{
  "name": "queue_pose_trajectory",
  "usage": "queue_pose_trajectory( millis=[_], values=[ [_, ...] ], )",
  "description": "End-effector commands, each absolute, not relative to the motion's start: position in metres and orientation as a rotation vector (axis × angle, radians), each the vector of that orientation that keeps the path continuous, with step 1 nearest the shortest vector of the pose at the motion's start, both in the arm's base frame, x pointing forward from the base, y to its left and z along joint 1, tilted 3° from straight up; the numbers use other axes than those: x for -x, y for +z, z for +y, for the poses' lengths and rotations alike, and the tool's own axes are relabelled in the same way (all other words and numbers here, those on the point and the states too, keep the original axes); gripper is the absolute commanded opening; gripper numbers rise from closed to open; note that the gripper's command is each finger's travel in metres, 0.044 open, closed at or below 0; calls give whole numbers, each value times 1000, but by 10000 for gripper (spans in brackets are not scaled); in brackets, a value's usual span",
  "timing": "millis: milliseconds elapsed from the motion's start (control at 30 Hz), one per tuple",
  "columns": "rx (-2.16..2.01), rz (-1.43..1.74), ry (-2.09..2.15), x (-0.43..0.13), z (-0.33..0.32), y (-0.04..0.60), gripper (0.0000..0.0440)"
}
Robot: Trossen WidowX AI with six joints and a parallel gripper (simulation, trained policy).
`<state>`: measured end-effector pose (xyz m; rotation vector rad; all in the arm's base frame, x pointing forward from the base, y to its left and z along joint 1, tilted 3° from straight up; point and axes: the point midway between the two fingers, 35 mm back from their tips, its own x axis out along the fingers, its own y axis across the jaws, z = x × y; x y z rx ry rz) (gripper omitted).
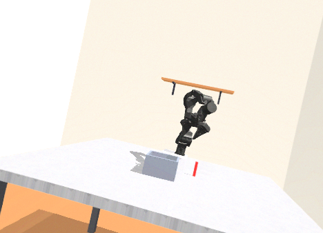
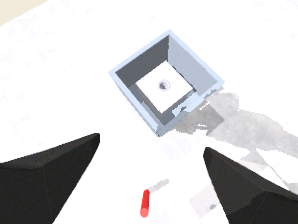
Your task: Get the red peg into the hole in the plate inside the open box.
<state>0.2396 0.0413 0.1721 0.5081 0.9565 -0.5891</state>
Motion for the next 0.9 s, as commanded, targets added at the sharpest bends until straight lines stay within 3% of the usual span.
queue_pose_trajectory(
  millis=[0, 867],
  values=[
    [-526, 1050, -622, -226, 54, 152, 440],
    [-690, 1289, -784, -191, 106, 31, 440]
  ],
)
